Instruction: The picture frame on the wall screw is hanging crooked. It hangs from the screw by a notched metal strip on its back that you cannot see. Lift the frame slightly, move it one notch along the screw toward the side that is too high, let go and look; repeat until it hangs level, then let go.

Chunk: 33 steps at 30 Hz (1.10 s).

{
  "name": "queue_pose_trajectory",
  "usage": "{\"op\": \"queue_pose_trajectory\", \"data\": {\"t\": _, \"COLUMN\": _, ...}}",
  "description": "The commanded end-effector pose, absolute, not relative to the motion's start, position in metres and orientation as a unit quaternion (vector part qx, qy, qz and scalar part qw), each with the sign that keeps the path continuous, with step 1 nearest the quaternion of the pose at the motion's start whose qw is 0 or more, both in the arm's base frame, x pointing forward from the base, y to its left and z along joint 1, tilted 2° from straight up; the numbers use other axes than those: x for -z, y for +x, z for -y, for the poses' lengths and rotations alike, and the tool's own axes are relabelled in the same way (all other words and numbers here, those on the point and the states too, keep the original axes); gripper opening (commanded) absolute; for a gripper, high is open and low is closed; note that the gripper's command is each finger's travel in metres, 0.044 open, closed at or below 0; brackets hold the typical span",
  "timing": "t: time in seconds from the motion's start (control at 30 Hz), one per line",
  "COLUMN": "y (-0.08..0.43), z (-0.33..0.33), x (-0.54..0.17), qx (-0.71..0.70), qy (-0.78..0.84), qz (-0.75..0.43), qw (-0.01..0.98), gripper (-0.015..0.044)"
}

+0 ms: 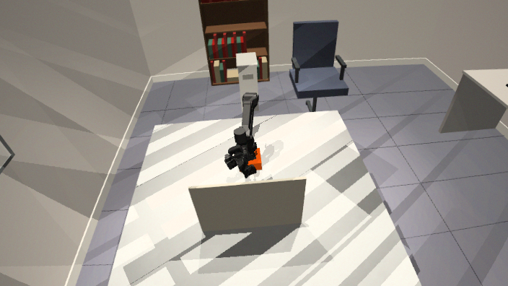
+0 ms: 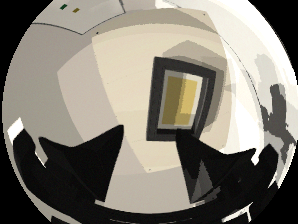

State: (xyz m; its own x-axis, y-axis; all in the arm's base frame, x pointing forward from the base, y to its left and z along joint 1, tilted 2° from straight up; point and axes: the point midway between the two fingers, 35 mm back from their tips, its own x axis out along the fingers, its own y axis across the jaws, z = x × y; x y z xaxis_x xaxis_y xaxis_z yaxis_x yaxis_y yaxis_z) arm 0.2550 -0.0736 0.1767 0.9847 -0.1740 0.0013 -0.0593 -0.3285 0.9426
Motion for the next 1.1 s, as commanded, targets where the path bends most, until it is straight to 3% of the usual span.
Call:
{"op": "queue_pose_trajectory", "data": {"t": 0.0, "y": 0.275, "z": 0.078, "x": -0.177, "qx": 0.052, "qy": 0.816, "qz": 0.072, "qw": 0.572, "gripper": 0.026}}
{"op": "queue_pose_trajectory", "data": {"t": 0.27, "y": 0.311, "z": 0.083, "x": -0.167, "qx": 0.051, "qy": 0.816, "qz": 0.073, "qw": 0.572, "gripper": 0.026}}
{"op": "queue_pose_trajectory", "data": {"t": 1.07, "y": 0.313, "z": 0.083, "x": -0.167, "qx": 0.05, "qy": 0.816, "qz": 0.073, "qw": 0.572, "gripper": 0.026}}
